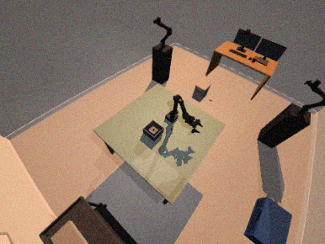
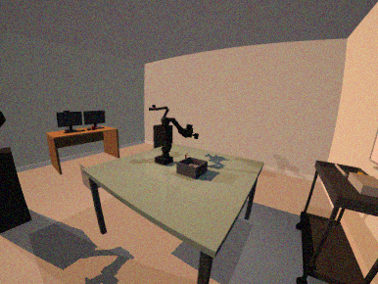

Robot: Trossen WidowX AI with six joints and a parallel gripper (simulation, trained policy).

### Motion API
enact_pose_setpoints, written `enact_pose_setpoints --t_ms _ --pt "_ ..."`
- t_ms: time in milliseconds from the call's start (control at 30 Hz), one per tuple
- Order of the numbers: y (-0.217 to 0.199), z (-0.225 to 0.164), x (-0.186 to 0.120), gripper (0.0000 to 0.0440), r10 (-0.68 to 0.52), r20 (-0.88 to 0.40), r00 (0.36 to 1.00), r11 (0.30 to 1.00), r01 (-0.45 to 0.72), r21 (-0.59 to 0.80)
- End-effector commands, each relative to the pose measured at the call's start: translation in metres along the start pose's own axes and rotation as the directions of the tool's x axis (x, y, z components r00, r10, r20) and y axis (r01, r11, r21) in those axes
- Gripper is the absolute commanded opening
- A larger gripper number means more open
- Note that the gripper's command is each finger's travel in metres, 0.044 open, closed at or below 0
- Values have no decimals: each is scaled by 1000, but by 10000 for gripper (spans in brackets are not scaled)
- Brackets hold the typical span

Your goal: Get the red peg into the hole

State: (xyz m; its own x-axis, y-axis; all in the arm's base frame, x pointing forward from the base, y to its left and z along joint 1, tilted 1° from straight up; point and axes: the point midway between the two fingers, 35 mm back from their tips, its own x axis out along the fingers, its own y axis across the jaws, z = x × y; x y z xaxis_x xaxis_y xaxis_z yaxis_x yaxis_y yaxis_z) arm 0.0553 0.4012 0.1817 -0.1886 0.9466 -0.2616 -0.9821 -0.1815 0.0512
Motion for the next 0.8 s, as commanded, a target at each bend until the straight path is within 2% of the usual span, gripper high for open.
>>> enact_pose_setpoints --t_ms 0,167,367,567,767 --pt "-20 5 -10 440 -80 -28 996 992 82 94" --pt "-43 3 -24 440 -170 -90 981 958 186 221" --pt "-67 -4 -45 440 -264 -173 949 880 311 359" --pt "-86 -14 -68 440 -340 -264 902 766 429 479" --pt "-100 -27 -93 440 -395 -362 845 620 535 573"
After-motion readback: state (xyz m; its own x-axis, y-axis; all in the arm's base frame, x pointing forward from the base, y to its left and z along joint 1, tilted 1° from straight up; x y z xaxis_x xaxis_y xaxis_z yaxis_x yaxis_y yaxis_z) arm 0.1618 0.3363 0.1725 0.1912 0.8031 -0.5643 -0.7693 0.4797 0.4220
